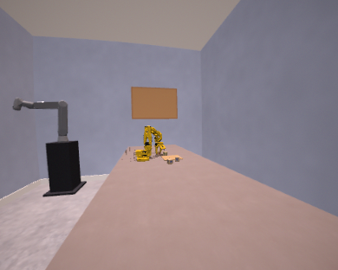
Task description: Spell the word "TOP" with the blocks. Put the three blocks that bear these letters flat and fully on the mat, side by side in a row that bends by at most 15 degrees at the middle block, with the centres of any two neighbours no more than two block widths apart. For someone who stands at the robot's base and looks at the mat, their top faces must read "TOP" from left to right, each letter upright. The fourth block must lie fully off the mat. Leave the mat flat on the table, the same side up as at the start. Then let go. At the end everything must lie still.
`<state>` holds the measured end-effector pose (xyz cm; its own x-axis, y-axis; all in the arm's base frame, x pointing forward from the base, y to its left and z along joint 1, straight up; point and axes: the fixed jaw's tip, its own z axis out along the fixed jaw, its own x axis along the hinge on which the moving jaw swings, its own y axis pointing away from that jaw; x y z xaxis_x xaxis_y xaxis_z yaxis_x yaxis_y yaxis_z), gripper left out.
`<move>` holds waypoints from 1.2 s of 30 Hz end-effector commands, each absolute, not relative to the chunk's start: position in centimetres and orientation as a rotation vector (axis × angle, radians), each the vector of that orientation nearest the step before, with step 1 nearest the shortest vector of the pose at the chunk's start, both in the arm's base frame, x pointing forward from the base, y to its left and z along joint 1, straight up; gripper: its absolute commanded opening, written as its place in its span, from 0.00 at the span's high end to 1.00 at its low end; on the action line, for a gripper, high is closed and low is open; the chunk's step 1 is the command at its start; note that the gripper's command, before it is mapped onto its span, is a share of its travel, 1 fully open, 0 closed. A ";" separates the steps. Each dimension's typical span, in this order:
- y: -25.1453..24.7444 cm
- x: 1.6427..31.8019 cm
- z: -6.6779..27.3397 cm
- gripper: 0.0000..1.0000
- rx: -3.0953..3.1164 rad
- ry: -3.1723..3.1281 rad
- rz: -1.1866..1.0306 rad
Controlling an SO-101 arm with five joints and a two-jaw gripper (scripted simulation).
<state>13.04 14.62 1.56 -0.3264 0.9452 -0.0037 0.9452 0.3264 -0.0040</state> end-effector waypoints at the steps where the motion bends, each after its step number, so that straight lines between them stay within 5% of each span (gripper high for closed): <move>1: 15.7 13.8 3.0 1.00 1.818 2.550 0.138; 36: 15.4 13.7 8.1 1.00 1.818 2.549 0.138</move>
<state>13.16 14.76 6.11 -0.3264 0.9452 -0.0059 0.9452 0.3263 -0.0079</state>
